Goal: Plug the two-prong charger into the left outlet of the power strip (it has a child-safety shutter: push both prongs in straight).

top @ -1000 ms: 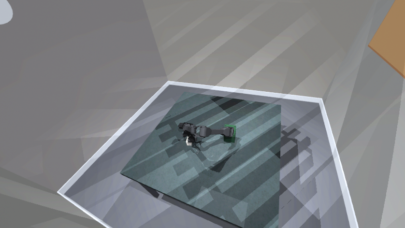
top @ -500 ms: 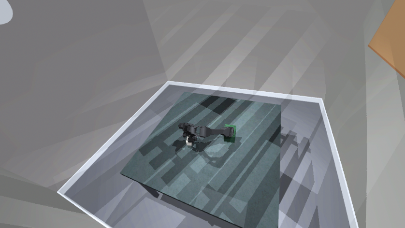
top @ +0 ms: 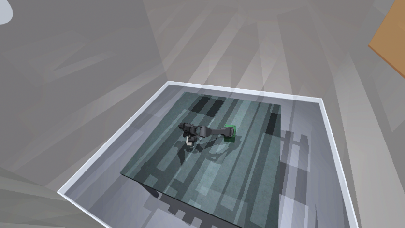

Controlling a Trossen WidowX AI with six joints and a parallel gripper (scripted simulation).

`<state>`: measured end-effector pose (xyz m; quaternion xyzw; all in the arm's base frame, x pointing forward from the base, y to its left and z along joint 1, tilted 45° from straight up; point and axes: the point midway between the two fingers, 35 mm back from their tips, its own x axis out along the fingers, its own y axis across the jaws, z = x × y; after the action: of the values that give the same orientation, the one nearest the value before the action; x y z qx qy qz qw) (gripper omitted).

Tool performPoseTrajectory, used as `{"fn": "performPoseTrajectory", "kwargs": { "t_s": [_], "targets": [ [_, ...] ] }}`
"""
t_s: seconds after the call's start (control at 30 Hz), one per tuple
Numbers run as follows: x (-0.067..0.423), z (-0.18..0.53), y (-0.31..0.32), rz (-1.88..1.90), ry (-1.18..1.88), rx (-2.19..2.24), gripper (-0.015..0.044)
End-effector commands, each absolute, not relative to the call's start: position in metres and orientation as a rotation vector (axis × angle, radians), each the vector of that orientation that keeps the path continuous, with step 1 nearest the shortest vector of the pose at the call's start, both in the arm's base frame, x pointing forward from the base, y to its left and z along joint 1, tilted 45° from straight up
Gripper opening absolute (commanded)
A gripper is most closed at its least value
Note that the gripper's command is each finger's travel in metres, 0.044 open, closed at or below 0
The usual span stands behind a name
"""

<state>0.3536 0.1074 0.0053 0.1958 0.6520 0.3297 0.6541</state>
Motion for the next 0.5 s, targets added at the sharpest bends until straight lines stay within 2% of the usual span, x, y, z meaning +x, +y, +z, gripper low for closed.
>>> {"fn": "performPoseTrajectory", "kwargs": {
  "t_s": [0.0, 0.47],
  "targets": [
    [0.3612, 0.0074, 0.1101, 0.756, 1.447, 0.436, 0.0000],
    [0.3536, 0.0053, 0.1074, 0.748, 1.479, 0.444, 0.0000]
  ]
}}
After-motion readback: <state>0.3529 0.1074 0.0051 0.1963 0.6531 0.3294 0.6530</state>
